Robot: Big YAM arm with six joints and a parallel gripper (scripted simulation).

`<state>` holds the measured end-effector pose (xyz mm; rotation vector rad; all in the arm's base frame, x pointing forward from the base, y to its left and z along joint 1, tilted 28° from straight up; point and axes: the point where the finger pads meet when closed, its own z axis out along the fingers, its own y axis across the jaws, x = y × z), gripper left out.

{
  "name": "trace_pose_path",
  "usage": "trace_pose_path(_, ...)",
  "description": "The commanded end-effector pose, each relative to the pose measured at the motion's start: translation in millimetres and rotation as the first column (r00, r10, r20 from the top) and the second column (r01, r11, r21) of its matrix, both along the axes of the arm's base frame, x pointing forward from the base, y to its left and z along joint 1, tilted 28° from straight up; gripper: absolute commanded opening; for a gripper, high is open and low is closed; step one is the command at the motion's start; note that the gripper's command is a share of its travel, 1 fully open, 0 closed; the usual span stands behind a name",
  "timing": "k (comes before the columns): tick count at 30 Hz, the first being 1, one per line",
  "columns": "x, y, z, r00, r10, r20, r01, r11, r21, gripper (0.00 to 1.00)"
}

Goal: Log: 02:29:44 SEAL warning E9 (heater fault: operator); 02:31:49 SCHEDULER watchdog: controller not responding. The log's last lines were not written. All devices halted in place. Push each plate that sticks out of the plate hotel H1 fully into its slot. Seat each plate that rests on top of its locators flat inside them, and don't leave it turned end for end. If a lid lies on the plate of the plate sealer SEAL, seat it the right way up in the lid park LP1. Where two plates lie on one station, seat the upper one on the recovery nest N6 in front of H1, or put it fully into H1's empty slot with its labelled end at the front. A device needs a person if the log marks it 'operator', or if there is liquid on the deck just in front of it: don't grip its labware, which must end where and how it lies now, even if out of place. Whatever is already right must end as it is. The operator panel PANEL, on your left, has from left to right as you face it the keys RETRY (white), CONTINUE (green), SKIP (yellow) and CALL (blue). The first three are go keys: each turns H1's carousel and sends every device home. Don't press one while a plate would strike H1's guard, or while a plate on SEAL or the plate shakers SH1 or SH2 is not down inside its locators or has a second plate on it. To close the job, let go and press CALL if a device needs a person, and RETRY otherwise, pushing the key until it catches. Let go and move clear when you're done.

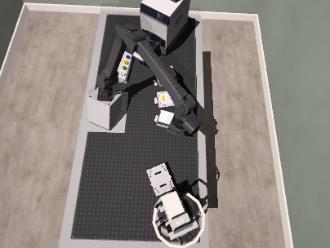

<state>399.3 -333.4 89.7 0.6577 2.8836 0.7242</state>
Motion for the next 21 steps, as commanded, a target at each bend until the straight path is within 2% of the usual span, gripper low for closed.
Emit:
trace_pose_path(1, 8, 10, 24.9, 0.986, 0.14, 0.094, -0.134, 0.988, -0.073, 1.0)
trace_pose_path(4, 7, 19, 28.7, 0.965, 0.23, 0.13, -0.217, 0.971, -0.103, 1.0)
trace_pose_path(21, 3, 65, 47.8, 0.969, 0.213, 0.122, -0.202, 0.975, -0.095, 1.0)
